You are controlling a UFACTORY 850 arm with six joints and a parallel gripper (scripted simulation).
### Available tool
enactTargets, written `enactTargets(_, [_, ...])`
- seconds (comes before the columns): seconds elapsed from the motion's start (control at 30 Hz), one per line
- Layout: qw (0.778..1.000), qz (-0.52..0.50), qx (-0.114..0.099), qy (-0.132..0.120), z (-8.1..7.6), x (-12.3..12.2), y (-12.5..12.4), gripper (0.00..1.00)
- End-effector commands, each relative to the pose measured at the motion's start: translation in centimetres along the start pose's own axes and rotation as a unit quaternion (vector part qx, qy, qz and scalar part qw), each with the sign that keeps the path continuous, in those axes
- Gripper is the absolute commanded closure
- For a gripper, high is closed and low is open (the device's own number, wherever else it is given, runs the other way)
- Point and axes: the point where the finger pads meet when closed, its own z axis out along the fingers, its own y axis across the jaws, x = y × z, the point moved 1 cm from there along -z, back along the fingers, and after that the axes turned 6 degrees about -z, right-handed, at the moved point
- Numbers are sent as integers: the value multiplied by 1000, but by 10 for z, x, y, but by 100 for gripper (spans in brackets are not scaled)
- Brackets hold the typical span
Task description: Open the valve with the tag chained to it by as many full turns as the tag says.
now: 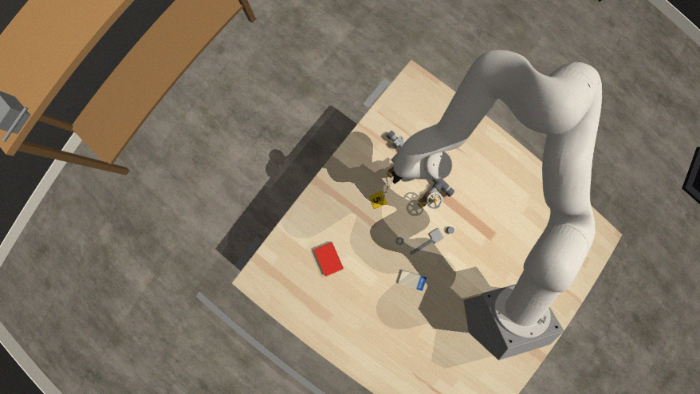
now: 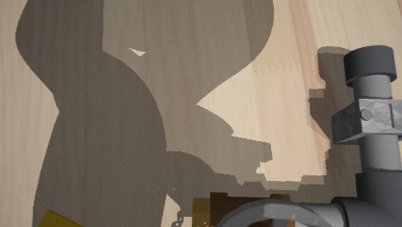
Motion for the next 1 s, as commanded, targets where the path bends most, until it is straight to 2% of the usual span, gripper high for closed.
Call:
enactTargets(0.0, [990, -138, -6, -15, 0, 1, 0, 100])
enactTargets(0.1, [986, -163, -5, -15, 0, 1, 0, 100])
enactTargets(0.13, [972, -236, -4, -17, 0, 1, 0, 100])
enactTargets(0.27, [949, -314, 0, -13, 0, 1, 0, 100])
enactTargets(0.43, [902, -432, 3, -12, 0, 1, 0, 100])
enactTargets(0.6, [841, -541, 4, -12, 0, 1, 0, 100])
enactTargets(0.67, [841, -541, 4, -12, 0, 1, 0, 100])
enactTargets(0.7, [800, -599, 4, -19, 0, 1, 0, 100])
enactTargets(0.8, [766, -642, 4, -21, 0, 1, 0, 100])
enactTargets(0.87, [736, -677, 5, -27, 0, 1, 0, 100])
enactTargets(0.97, [717, -696, 5, -28, 0, 1, 0, 100])
